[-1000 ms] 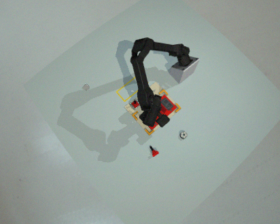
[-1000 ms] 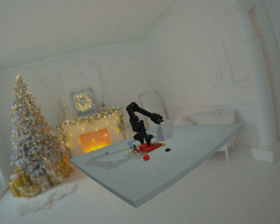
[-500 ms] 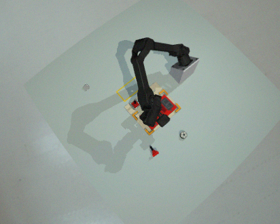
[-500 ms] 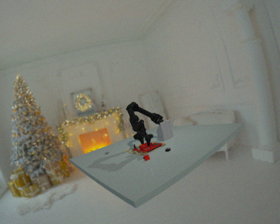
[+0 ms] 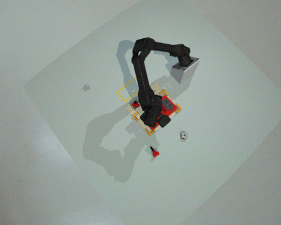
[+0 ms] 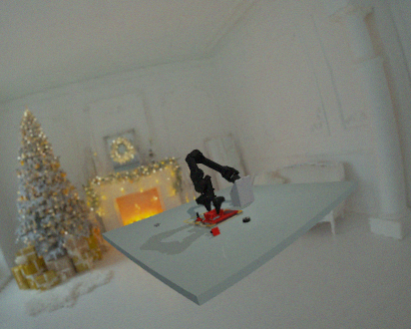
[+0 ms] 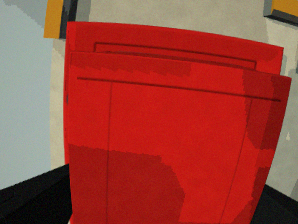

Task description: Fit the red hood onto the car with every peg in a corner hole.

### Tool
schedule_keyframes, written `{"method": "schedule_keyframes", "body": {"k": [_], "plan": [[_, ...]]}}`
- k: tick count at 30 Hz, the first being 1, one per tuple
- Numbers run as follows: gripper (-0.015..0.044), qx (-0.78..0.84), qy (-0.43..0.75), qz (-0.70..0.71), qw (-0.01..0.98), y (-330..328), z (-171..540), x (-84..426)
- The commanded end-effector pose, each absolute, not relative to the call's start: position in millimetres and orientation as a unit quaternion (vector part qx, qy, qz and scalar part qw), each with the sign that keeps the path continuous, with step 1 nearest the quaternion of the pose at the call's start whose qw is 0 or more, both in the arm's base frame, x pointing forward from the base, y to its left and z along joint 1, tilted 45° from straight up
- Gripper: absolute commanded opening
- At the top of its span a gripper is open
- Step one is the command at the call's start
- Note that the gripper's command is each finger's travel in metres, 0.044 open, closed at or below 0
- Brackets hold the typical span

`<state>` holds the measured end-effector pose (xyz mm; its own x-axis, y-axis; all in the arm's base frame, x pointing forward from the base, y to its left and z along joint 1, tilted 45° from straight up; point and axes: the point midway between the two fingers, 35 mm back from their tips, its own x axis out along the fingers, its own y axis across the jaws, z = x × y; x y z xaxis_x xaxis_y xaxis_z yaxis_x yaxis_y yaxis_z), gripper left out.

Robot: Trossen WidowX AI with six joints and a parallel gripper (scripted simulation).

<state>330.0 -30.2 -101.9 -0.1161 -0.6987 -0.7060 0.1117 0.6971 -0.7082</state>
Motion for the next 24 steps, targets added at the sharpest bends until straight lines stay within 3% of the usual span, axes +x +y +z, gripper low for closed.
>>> {"method": "schedule_keyframes", "body": {"k": [1, 24], "plan": [[0.0000, -0.216, 0.673, -0.322, 0.629, -31.2, -102.4, 330.4], [0.0000, -0.218, 0.673, -0.323, 0.628, -38.9, -110.7, 329.2]]}}
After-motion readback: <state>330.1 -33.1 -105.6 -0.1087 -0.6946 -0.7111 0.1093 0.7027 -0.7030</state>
